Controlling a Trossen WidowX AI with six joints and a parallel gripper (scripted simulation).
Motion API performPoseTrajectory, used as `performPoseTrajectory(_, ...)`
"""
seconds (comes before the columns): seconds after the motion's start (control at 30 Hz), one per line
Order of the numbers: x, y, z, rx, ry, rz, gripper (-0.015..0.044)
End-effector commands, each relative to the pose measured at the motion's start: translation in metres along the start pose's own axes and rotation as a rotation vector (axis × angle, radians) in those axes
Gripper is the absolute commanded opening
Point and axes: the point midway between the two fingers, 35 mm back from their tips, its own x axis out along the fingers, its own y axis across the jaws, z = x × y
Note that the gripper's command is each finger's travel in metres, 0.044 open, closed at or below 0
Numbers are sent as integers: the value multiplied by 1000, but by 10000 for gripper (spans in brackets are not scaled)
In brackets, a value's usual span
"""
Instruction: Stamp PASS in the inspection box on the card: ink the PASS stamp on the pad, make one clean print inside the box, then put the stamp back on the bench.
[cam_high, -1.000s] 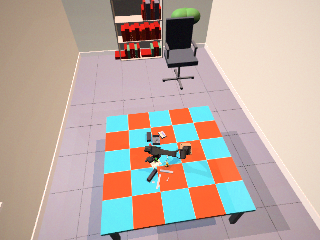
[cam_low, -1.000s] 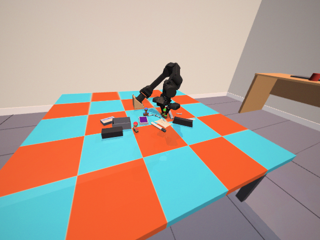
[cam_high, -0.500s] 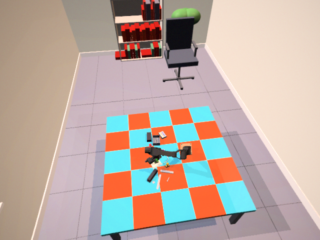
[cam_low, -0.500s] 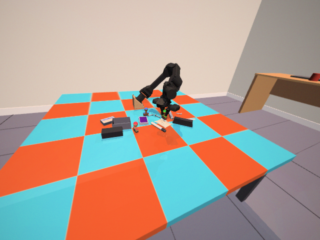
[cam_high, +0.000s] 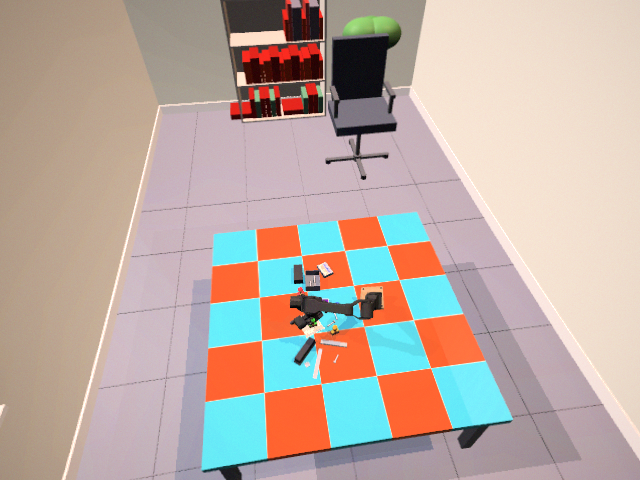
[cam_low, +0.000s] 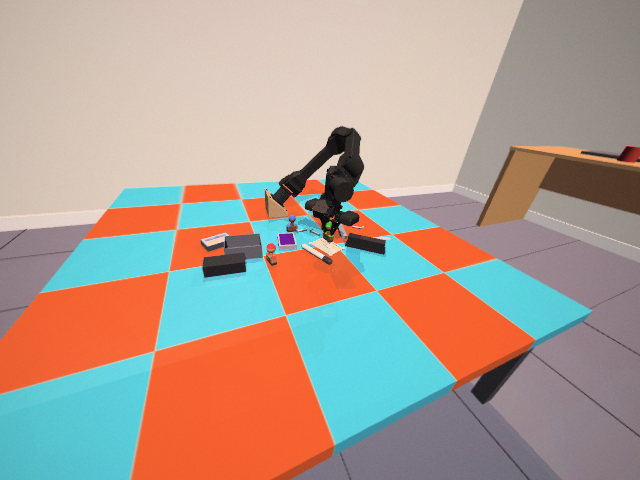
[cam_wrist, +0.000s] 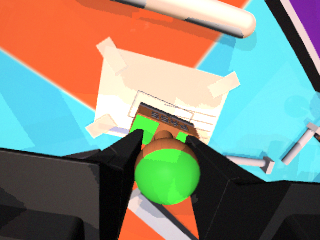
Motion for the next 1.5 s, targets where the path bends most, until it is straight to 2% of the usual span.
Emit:
performPoseTrajectory(0.0, 3, 1, -1, 1, 1, 5, 0)
performPoseTrajectory(1.47, 23, 0, -2, 1, -1, 5, 0)
